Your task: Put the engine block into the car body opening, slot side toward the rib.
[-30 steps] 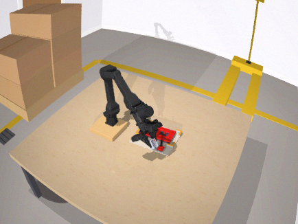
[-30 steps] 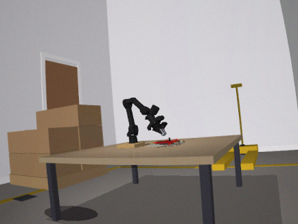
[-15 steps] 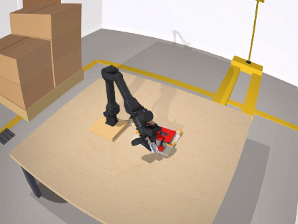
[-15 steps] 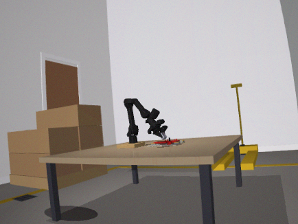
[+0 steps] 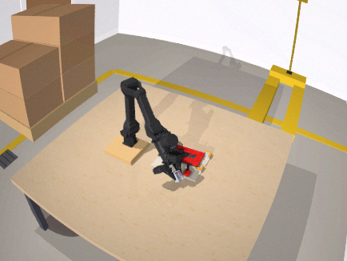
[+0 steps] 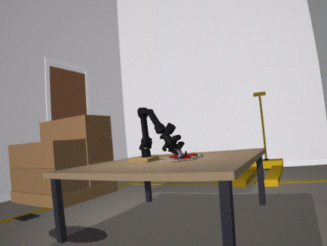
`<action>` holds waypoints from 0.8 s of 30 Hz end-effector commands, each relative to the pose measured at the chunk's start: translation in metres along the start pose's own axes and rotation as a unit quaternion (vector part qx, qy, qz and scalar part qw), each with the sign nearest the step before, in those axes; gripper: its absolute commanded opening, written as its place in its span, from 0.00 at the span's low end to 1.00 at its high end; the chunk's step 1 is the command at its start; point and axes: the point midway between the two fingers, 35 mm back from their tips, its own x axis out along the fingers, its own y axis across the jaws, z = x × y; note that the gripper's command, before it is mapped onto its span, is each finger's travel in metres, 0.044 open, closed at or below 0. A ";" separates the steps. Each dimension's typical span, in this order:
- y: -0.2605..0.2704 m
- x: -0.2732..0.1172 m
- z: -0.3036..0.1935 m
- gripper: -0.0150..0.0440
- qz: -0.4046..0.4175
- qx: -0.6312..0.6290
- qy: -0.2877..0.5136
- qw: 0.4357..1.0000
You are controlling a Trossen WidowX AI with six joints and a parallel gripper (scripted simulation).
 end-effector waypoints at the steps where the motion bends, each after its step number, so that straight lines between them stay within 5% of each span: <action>1: 0.001 0.005 -0.006 0.25 0.003 -0.003 0.001 1.000; 18: 0.000 0.023 -0.019 0.25 0.003 -0.003 0.001 1.000; 24: 0.000 0.022 -0.018 0.52 0.000 0.000 -0.005 1.000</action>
